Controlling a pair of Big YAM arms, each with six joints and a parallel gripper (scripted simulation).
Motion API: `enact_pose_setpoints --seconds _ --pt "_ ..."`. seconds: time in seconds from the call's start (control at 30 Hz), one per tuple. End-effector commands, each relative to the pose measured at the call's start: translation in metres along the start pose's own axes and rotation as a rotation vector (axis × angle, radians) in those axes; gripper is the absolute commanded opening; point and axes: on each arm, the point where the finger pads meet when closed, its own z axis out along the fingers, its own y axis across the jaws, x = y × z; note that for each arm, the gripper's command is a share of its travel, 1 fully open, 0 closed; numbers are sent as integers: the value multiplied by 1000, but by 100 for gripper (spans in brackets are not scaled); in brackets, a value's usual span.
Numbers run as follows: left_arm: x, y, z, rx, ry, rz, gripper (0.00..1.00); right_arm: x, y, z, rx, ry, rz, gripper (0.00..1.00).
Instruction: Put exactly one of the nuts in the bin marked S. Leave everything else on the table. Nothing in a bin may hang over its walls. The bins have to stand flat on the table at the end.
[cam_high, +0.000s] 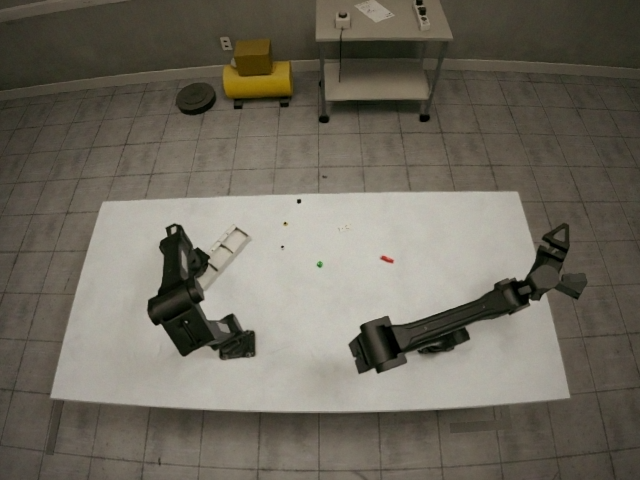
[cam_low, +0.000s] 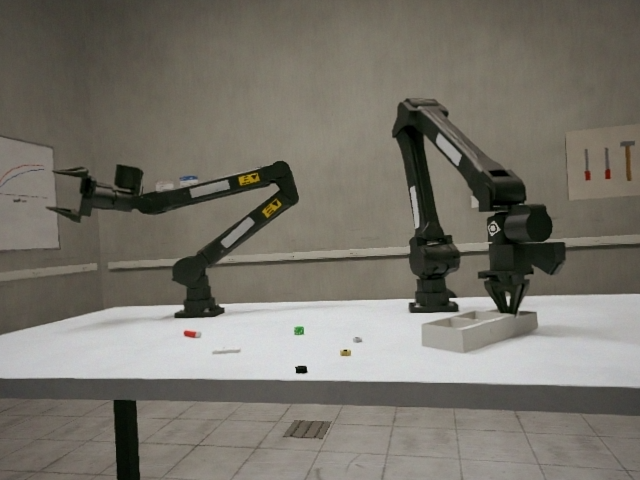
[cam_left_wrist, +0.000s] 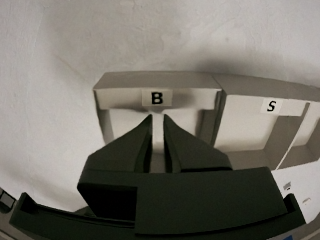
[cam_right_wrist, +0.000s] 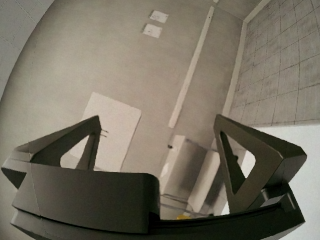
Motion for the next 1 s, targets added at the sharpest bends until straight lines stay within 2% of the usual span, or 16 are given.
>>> enact_pose_setpoints --seconds 0.0,0.47,0.57,0.7,0.97 --pt "6 2 7 -4 13 17 9 -6 3 -1 -2 -14 -7 100" --pt "8 2 6 -6 19 18 9 -6 3 -1 -2 -14 -7 100" --pt "8 2 -4 -2 10 18 9 -6 3 -1 -2 -14 -7 100" --pt "-14 -7 -25 17 -38 18 9 -6 3 -1 -2 -14 -7 100" --pt "-14 -7 -31 15 -32 18 9 -6 3 -1 -2 -14 -7 100"
